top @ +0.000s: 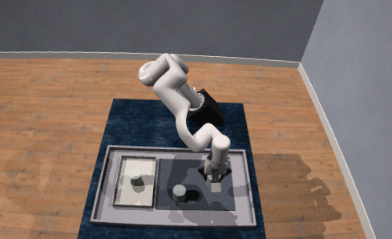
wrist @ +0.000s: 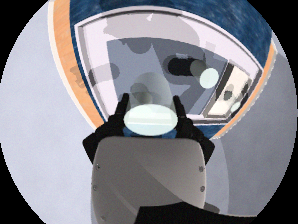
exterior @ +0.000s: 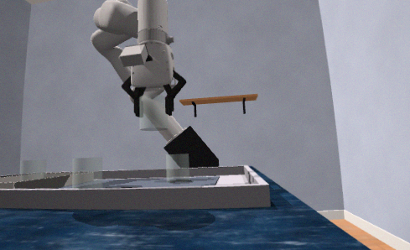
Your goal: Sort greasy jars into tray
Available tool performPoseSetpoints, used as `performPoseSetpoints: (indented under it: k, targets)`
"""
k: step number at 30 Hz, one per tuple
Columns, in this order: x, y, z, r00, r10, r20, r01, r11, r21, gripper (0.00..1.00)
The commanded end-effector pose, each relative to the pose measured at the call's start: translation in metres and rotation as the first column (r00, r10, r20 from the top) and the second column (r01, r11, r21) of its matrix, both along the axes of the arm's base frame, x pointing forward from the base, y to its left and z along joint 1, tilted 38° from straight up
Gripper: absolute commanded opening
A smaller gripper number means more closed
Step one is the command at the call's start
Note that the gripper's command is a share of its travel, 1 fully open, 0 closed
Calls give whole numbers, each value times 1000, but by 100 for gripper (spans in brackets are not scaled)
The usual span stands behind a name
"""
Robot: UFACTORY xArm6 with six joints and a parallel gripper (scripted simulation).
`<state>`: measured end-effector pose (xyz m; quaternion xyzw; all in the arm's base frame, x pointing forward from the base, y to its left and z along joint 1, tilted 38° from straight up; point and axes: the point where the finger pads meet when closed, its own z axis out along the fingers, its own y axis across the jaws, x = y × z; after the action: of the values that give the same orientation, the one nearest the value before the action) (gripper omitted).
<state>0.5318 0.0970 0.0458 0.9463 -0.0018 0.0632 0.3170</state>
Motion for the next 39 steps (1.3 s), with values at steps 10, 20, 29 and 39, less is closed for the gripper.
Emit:
performPoseSetpoints:
  k: [10, 20, 29, 39]
  targets:
    - [2, -31, 28, 1000, 2, 4, -2, 1000, 2, 0]
    - [2, -53, 44, 1000, 2, 4, -2, 1000, 2, 0]
    - [3, -76, 62, 1000, 2, 4, -2, 1000, 2, 0]
    - [4, -98, 78, 1000, 2, 4, -2, 1000, 2, 0]
